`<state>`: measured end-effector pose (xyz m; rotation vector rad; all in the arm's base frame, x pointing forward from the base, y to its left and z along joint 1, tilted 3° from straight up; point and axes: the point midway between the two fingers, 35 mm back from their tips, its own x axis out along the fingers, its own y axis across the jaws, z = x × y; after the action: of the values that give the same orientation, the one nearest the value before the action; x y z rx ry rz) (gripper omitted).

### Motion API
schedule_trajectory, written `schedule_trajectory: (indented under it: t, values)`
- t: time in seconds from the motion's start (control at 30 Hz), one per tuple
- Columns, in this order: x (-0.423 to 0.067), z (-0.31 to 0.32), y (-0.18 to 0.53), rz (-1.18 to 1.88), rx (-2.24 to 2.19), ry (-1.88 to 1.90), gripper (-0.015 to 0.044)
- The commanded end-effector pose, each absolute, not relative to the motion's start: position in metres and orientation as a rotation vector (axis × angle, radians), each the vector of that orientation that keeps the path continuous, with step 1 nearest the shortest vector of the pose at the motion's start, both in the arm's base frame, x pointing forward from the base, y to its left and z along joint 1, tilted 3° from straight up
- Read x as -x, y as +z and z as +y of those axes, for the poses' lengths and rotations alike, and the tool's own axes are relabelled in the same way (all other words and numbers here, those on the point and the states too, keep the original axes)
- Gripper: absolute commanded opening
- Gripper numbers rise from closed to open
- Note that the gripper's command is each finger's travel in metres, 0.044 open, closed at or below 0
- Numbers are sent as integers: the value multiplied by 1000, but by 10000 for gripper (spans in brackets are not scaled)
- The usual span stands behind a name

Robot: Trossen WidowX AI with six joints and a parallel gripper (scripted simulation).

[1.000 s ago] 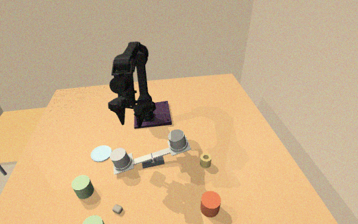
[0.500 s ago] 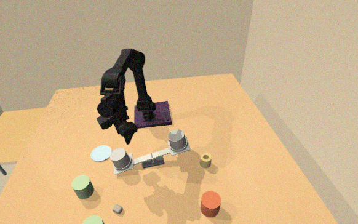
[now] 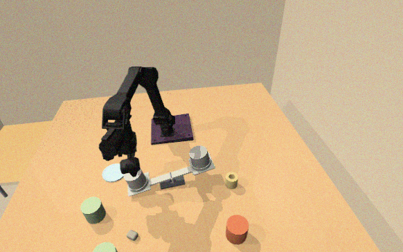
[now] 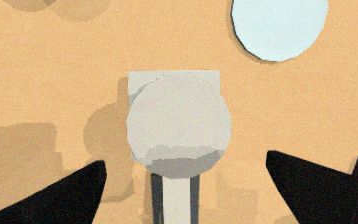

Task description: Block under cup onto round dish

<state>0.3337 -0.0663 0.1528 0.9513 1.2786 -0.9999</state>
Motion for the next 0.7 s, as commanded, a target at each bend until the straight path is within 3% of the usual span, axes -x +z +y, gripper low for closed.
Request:
schedule_trajectory:
  t: [0.0, 0.67]
  values:
    - [-337, -69, 155, 1261, -968, -1018, 440]
    - [-339, -71, 124, 1261, -968, -1018, 440]
